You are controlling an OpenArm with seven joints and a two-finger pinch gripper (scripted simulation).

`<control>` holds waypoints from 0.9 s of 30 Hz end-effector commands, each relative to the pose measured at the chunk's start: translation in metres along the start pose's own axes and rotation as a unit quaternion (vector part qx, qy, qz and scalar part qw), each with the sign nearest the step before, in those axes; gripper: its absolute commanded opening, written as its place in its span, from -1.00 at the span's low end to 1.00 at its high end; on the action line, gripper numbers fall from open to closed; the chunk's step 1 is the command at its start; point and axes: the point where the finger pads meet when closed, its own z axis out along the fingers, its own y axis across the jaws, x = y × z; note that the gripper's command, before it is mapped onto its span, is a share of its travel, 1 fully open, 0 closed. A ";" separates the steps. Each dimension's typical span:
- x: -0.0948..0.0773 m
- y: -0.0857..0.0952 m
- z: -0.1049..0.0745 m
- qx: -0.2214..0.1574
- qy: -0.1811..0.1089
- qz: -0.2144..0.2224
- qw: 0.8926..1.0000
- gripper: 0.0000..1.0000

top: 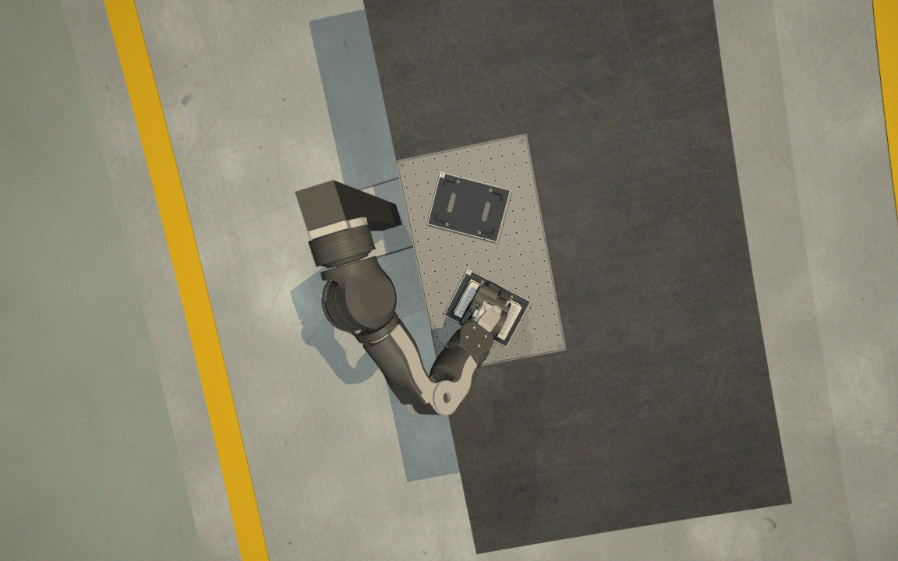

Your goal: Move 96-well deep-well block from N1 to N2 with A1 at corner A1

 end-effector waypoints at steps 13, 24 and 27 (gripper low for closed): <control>-0.001 0.000 -0.001 -0.001 -0.001 0.000 1.000 -1.00; -0.001 0.001 -0.026 0.000 -0.002 0.000 1.000 -1.00; -0.001 0.001 -0.032 0.000 -0.003 0.000 1.000 -1.00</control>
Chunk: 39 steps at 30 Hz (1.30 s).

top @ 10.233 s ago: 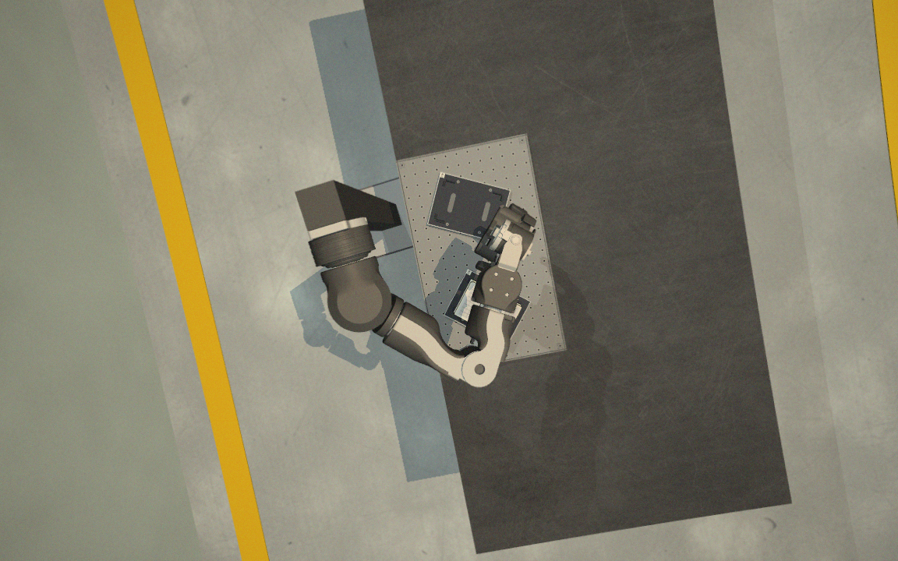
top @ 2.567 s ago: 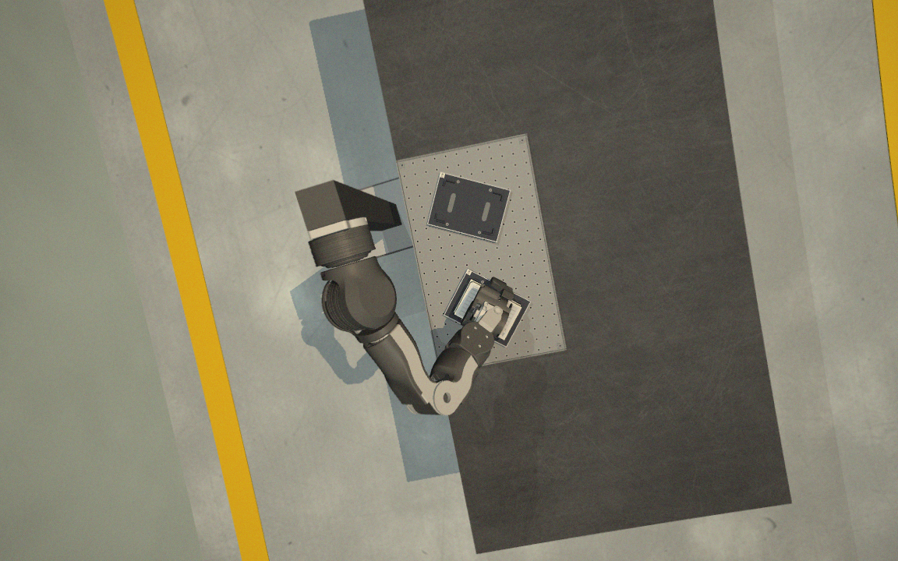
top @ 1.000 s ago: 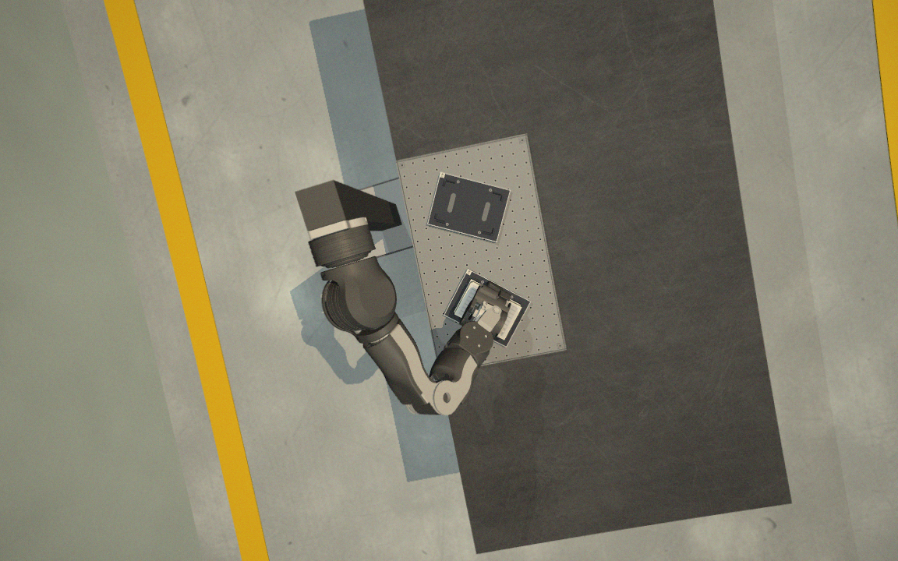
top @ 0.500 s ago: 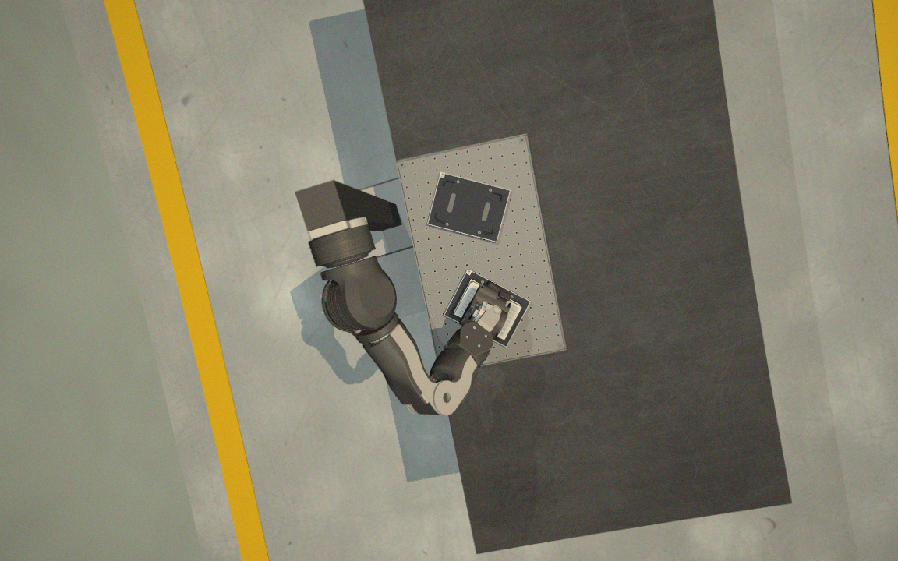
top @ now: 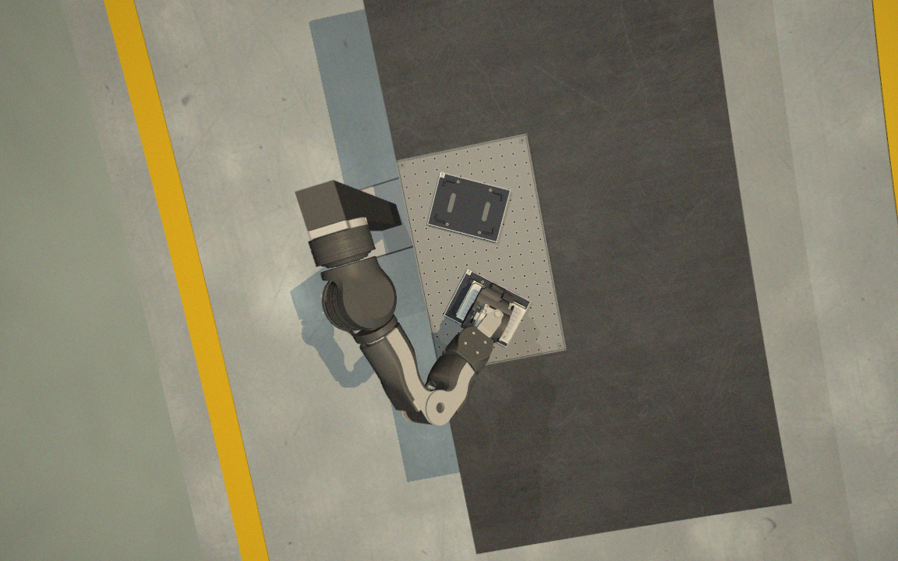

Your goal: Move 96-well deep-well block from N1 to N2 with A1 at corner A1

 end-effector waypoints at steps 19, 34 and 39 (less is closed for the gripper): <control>0.003 -0.001 -0.030 0.006 0.007 -0.002 1.000 -1.00; 0.003 -0.001 -0.061 0.006 0.006 -0.002 1.000 -1.00; 0.003 -0.001 -0.061 0.006 0.006 -0.002 1.000 -1.00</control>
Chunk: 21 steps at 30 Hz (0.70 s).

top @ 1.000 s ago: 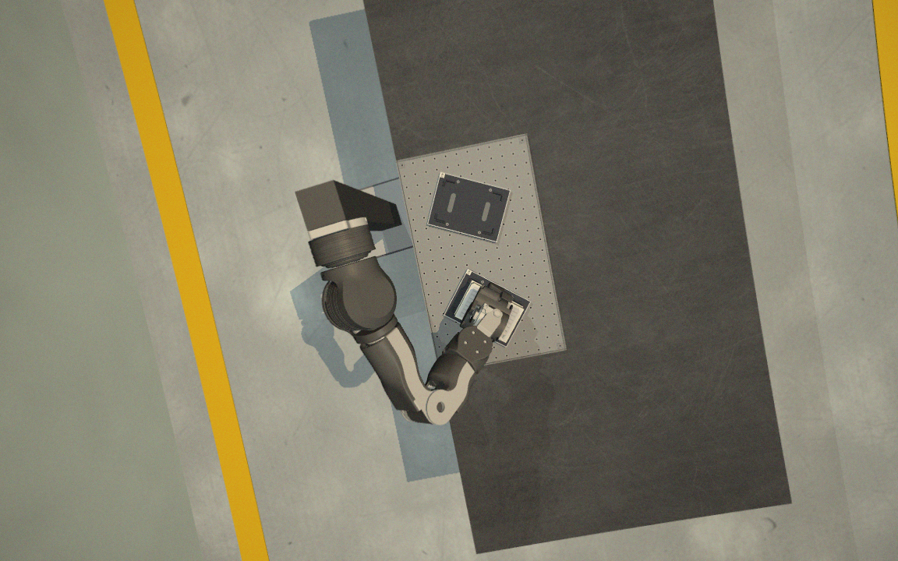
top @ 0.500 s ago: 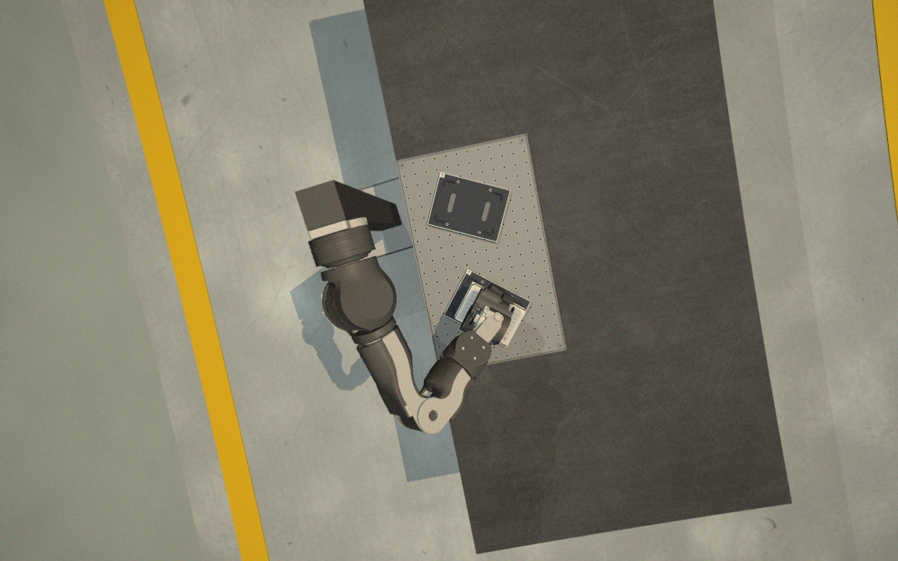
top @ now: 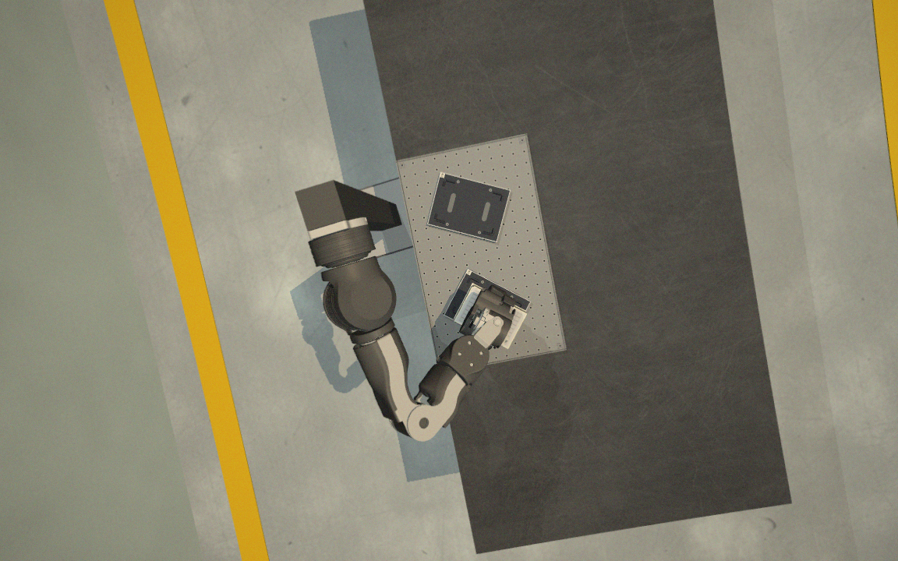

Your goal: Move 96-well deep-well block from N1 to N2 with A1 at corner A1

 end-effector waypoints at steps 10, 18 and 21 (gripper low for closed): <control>0.024 0.032 0.000 0.001 0.002 -0.113 0.994 -1.00; 0.024 0.032 0.000 0.001 0.002 -0.113 0.994 -1.00; 0.024 0.032 0.000 0.001 0.002 -0.113 0.994 -1.00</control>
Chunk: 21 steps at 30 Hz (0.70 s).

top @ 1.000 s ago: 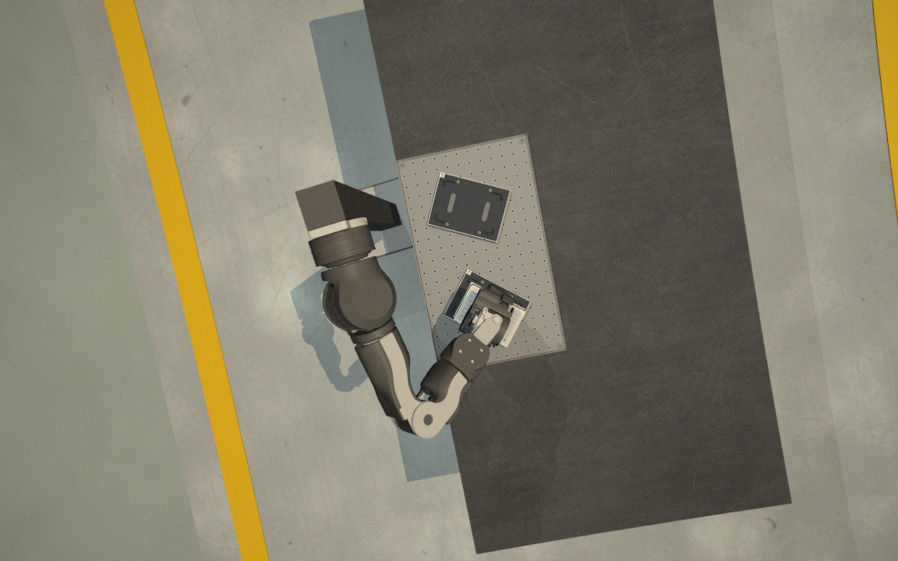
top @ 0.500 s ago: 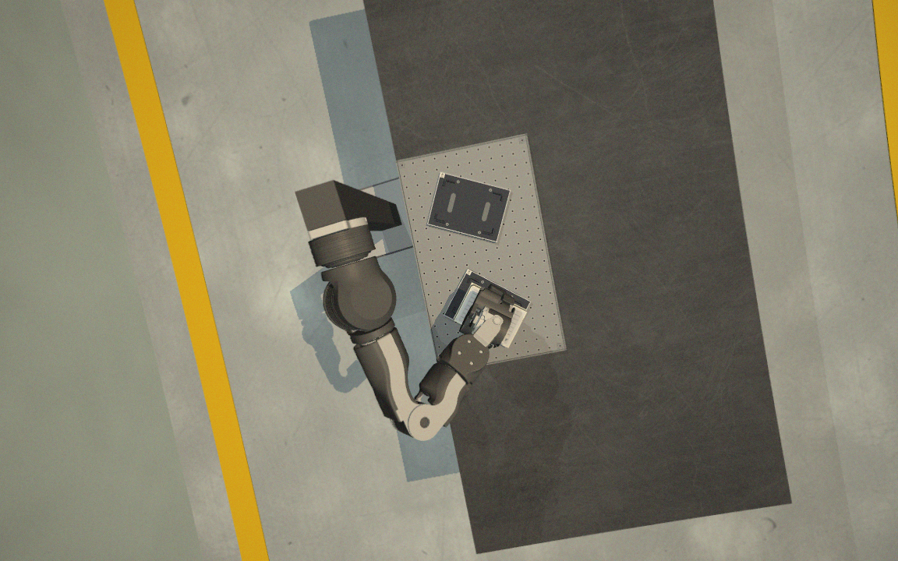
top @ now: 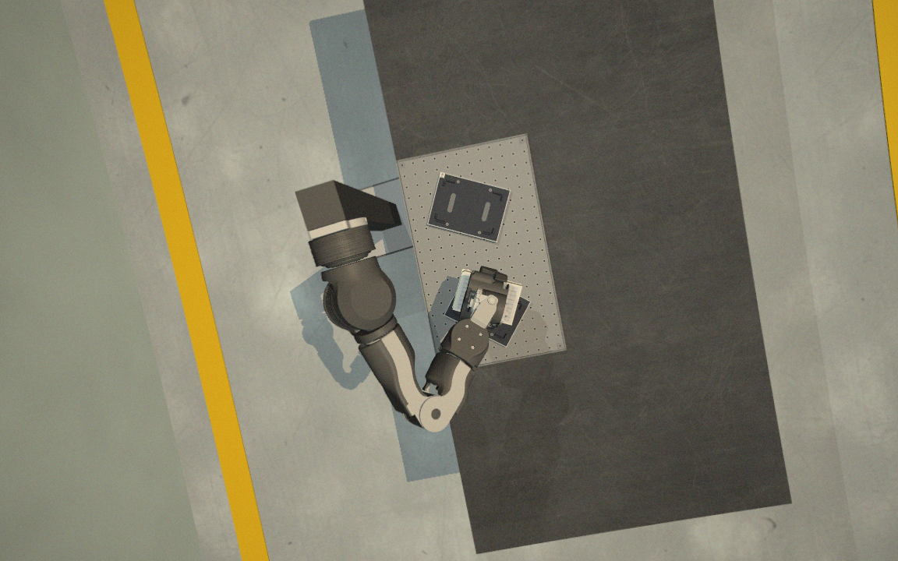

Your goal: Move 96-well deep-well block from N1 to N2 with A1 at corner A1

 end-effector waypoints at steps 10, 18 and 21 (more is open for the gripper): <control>0.017 0.036 0.000 0.000 0.000 -0.002 1.000 -1.00; 0.017 0.036 0.000 0.000 0.000 -0.002 1.000 -1.00; 0.028 0.058 0.001 0.000 0.000 -0.002 1.000 -1.00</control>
